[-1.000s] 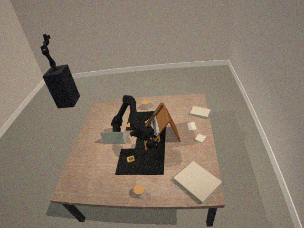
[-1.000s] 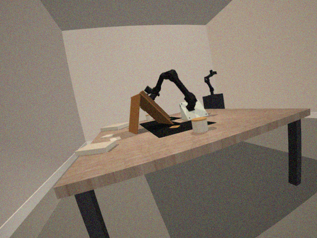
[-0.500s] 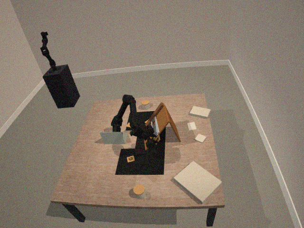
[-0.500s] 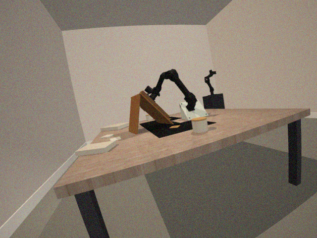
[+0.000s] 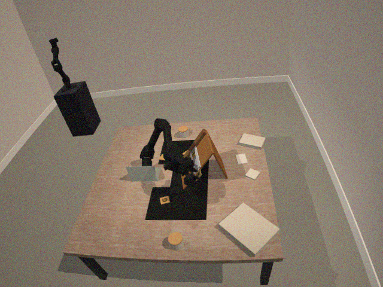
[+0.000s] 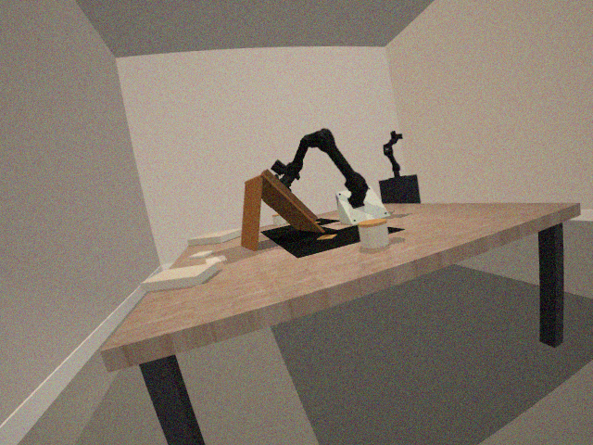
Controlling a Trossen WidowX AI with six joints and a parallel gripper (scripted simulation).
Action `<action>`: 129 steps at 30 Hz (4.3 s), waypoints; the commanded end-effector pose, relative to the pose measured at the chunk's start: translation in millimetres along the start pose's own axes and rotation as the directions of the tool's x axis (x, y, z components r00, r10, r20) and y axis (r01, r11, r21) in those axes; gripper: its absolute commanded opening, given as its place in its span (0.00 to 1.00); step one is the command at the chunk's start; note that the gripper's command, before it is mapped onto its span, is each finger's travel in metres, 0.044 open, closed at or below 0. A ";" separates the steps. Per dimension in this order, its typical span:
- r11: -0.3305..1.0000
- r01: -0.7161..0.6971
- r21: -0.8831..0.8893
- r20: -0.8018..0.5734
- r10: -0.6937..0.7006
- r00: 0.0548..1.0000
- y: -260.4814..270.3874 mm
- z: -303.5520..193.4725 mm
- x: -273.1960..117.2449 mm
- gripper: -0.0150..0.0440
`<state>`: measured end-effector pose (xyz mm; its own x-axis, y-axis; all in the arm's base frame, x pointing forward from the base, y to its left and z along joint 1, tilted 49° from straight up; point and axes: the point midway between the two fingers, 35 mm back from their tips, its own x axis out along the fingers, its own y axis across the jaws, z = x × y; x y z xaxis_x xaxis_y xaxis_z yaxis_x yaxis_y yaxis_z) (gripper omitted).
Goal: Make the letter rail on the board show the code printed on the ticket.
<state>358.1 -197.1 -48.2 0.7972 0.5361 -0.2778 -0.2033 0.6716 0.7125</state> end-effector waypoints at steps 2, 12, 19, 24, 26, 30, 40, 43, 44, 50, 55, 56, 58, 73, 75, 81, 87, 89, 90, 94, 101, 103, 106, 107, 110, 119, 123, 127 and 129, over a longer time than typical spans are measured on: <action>1.000 0.004 0.000 0.000 -0.004 1.000 2.7 0.2 -0.4 0.25; 1.000 0.004 0.001 0.000 -0.004 1.000 7.6 0.1 -0.2 0.25; 1.000 0.004 0.001 0.000 -0.004 1.000 11.1 0.0 -0.1 0.25; 1.000 0.004 0.001 0.000 -0.004 1.000 13.6 0.0 -0.1 0.25; 1.000 0.004 0.001 0.000 -0.004 1.000 14.6 0.0 0.0 0.25; 1.000 0.004 0.001 0.000 -0.004 1.000 16.6 -0.1 0.0 0.25; 1.000 0.004 0.002 0.000 -0.004 1.000 21.5 -0.2 0.1 0.25; 1.000 0.003 0.002 0.000 -0.003 1.000 23.0 -0.2 0.2 0.25; 1.000 0.003 0.002 0.000 -0.003 1.000 23.5 -0.2 0.2 0.25; 1.000 0.003 0.002 0.000 -0.003 1.000 26.5 -0.2 0.3 0.25; 1.000 0.003 0.002 0.000 -0.003 1.000 29.0 -0.3 0.3 0.25; 1.000 0.003 0.003 0.000 -0.003 1.000 29.5 -0.3 0.3 0.25; 1.000 0.003 0.003 0.000 -0.003 1.000 30.5 -0.3 0.4 0.25; 1.000 0.003 0.003 0.000 -0.003 1.000 37.9 -0.4 0.5 0.25; 1.000 0.003 0.003 0.000 -0.003 1.000 38.9 -0.4 0.6 0.25; 1.000 0.003 0.004 0.000 -0.003 1.000 41.9 -0.4 0.6 0.25; 1.000 0.003 0.004 0.000 -0.003 1.000 44.8 -0.5 0.7 0.25; 1.000 0.003 0.004 0.000 -0.003 1.000 45.8 -0.5 0.7 0.25; 1.000 0.003 0.004 0.000 -0.003 1.000 46.3 -0.5 0.7 0.25; 1.000 0.003 0.004 0.000 -0.003 1.000 48.3 -0.5 0.8 0.25; 1.000 0.003 0.004 0.000 -0.003 1.000 51.8 -0.5 0.9 0.25; 1.000 0.003 0.004 0.000 -0.003 1.000 52.8 -0.6 0.9 0.25; 1.000 0.003 0.005 0.000 -0.003 1.000 54.3 -0.6 0.9 0.25; 1.000 0.003 0.005 0.000 -0.003 1.000 54.8 -0.6 0.9 0.25; 1.000 0.003 0.005 0.000 -0.003 1.000 56.3 -0.6 1.0 0.25; 1.000 0.002 0.005 0.000 -0.002 1.000 59.8 -0.6 1.1 0.25; 1.000 0.002 0.005 0.000 -0.002 1.000 60.9 -0.6 1.3 0.25; 1.000 0.002 0.005 0.000 -0.002 1.000 63.0 -0.6 1.4 0.25; 1.000 0.002 0.005 0.000 -0.002 1.000 64.2 -0.6 1.4 0.25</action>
<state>346.4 -153.8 -4.4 0.7962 0.5377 -0.2773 -0.2021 0.6684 0.7158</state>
